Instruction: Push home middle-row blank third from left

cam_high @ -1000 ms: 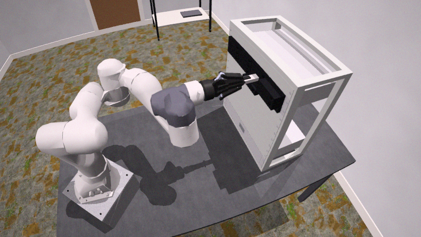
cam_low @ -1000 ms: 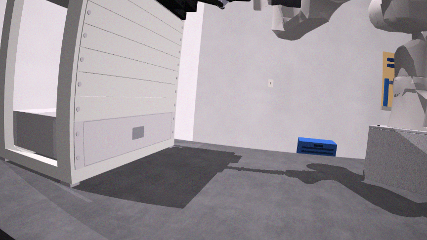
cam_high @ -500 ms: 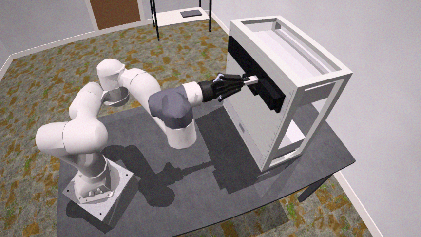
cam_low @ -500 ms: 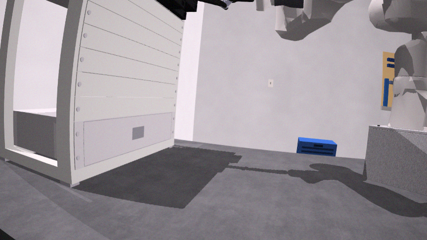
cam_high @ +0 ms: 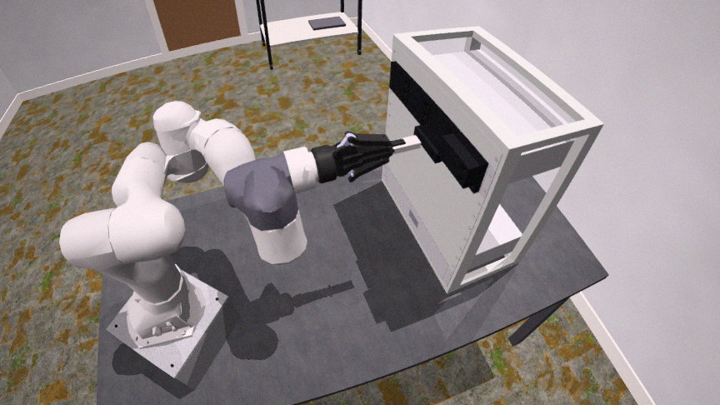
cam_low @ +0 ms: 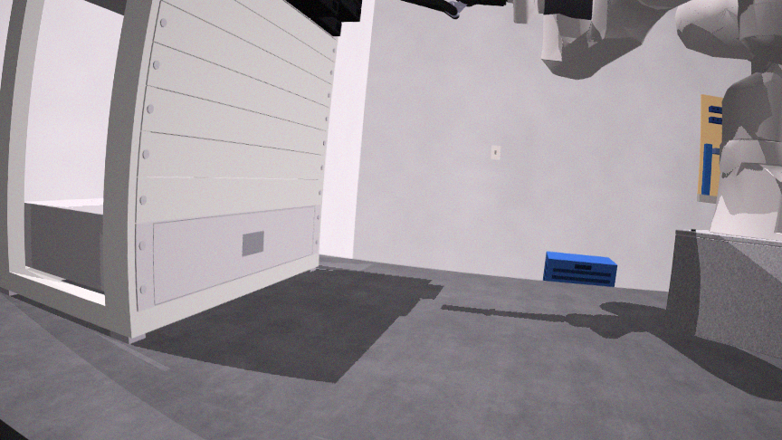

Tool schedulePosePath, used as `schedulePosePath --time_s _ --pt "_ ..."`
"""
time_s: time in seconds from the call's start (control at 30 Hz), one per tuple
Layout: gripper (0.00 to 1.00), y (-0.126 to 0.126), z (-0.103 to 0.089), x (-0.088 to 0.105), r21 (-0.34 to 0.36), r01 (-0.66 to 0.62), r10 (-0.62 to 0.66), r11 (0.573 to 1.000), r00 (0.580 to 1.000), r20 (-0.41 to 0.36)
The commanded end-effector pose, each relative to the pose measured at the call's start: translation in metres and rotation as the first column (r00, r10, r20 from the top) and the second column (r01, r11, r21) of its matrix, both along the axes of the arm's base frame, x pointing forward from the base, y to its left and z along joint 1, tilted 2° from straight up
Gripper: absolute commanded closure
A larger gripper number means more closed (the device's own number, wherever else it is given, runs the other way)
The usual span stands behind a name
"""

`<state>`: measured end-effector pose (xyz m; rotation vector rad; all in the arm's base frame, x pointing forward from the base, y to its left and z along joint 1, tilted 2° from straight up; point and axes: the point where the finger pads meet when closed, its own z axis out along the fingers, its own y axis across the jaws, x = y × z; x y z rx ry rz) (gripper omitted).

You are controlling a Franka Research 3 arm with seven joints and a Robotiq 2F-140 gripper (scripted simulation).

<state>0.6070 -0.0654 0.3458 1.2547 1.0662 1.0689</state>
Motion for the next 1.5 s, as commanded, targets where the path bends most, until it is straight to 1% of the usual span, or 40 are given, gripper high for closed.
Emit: schedulePosePath --time_s 0.0,0.2,0.27,0.33,0.53,0.63,1.47 --pt "1.0 0.007 -0.002 -0.009 0.0 -0.016 0.016 1.0 1.0 -0.006" --pt "1.0 0.007 -0.003 -0.01 0.0 -0.016 0.016 1.0 1.0 -0.006" --pt "1.0 0.009 -0.003 -0.013 0.0 -0.016 0.016 1.0 1.0 -0.006" --pt "1.0 0.013 -0.004 -0.021 0.0 -0.016 0.016 1.0 1.0 -0.006" --pt "1.0 0.028 -0.007 -0.052 0.0 -0.016 0.016 1.0 1.0 -0.006" --pt "1.0 0.032 -0.008 -0.06 0.0 -0.016 0.016 1.0 1.0 -0.006" --pt "1.0 0.033 -0.008 -0.062 0.0 -0.016 0.016 1.0 1.0 -0.006"
